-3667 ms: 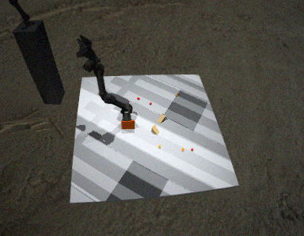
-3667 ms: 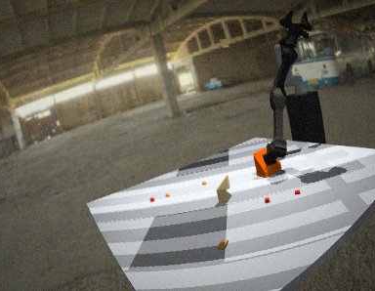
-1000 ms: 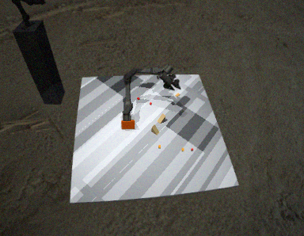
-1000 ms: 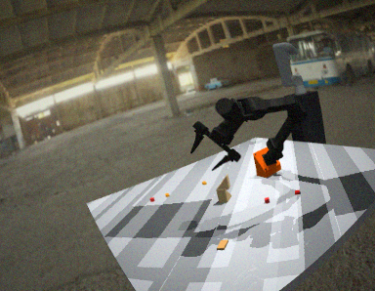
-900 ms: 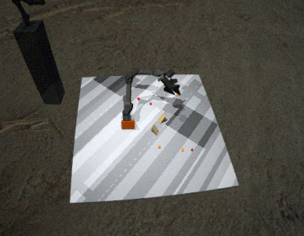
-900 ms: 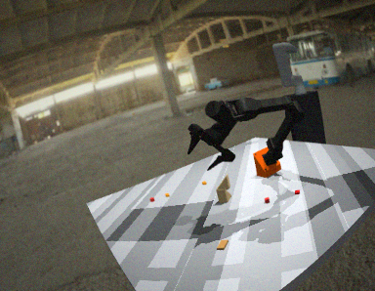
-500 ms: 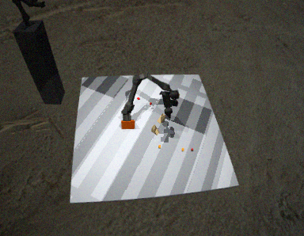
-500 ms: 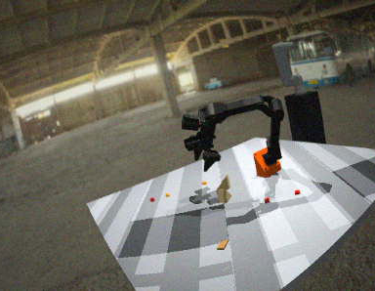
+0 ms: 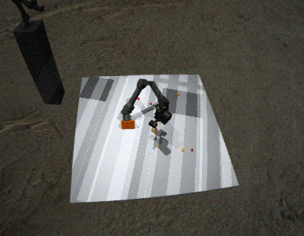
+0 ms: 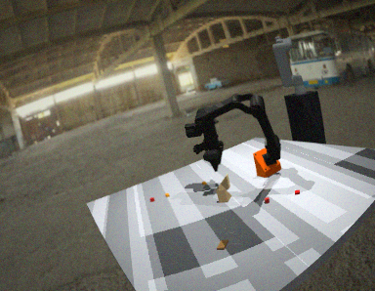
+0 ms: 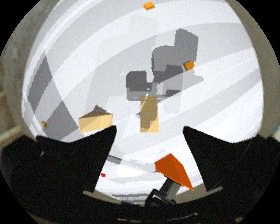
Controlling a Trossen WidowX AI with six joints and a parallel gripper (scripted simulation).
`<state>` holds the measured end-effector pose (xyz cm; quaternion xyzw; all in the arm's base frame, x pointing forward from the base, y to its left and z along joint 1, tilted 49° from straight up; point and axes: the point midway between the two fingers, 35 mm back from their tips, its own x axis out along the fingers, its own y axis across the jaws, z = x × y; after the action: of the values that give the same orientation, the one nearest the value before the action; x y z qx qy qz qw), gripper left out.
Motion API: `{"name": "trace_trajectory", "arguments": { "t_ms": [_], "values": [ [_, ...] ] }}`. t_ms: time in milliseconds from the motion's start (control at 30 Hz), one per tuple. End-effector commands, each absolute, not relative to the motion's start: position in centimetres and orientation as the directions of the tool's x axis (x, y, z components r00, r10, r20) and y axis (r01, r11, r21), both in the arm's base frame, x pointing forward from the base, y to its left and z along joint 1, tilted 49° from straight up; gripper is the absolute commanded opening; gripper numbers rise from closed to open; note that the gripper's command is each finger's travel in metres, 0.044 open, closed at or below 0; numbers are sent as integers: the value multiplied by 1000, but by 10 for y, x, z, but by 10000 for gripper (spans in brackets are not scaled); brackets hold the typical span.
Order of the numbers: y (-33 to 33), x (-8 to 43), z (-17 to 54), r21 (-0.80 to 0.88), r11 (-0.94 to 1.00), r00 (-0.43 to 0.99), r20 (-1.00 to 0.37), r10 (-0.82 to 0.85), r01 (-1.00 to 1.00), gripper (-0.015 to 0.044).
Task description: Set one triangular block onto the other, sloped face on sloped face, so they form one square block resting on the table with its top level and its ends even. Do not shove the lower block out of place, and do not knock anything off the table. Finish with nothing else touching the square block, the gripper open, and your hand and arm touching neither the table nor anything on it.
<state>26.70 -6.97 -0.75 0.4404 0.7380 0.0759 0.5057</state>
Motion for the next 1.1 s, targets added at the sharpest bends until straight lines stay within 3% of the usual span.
{"name": "trace_trajectory", "arguments": {
  "t_ms": [0, 1067],
  "values": [
    [-69, 264, -9, 554, 586, -103, -668, 737, 591, 440],
    [-31, 258, -43, 554, 586, -102, -670, 736, 592, 440]
  ]
}}
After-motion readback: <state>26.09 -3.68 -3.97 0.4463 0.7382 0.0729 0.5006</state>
